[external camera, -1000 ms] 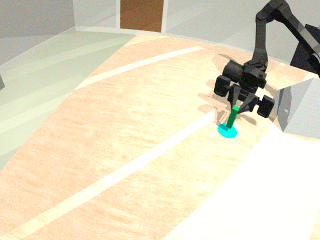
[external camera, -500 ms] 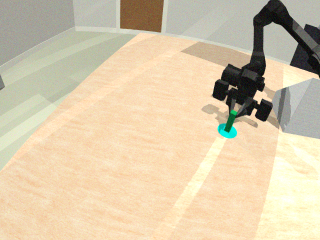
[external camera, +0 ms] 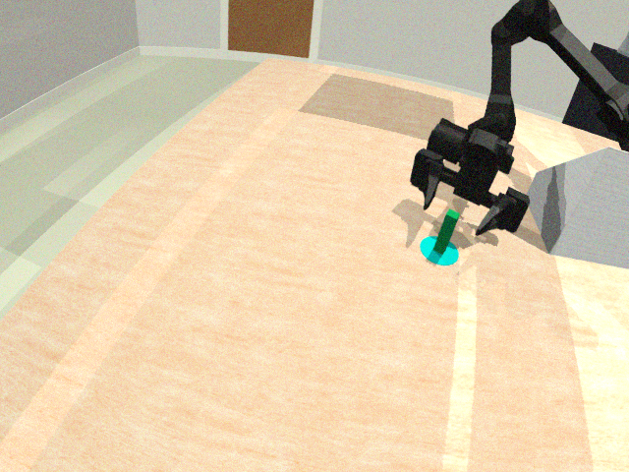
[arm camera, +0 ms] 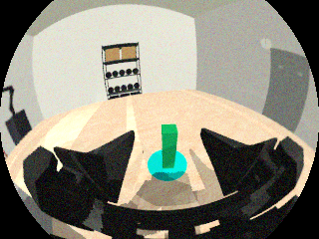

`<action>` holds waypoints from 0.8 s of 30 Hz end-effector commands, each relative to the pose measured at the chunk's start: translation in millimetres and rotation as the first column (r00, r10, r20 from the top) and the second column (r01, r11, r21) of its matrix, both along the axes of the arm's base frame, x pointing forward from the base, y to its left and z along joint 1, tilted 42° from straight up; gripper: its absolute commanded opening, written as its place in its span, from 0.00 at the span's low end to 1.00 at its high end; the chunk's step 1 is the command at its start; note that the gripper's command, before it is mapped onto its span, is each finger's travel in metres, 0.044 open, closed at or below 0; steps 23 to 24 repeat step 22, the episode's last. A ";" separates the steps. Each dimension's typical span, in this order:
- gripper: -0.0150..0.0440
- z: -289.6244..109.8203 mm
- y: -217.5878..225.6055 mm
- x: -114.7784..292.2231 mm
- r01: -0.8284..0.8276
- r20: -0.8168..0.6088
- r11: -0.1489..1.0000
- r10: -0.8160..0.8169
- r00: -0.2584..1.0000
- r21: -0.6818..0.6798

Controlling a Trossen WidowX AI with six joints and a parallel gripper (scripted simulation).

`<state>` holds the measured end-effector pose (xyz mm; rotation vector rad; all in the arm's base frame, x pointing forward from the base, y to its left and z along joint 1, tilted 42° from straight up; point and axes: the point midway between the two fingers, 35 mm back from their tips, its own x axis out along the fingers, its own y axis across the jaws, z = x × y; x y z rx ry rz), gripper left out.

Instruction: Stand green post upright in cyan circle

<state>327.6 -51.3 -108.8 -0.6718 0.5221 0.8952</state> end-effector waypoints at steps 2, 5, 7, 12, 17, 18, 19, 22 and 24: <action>0.93 17.8 14.1 4.2 -0.004 0.002 1.000 0.004 1.000 -0.001; 0.93 33.6 27.8 6.6 -0.005 0.004 1.000 0.005 1.000 -0.001; 0.93 44.0 37.1 7.4 -0.006 0.005 1.000 0.006 1.000 0.001; 0.93 65.5 57.9 6.9 -0.006 0.011 1.000 0.006 1.000 0.007; 0.93 55.6 65.1 13.6 0.019 -0.096 1.000 -0.021 0.995 -0.020; 0.93 48.9 69.9 17.4 0.034 -0.165 0.998 -0.041 0.985 -0.045; 0.93 42.7 74.7 20.4 0.047 -0.230 0.996 -0.064 0.971 -0.076; 0.93 28.4 89.8 25.9 0.070 -0.394 0.978 -0.144 0.908 -0.197; 0.93 28.4 89.8 25.9 0.070 -0.394 0.978 -0.144 0.908 -0.197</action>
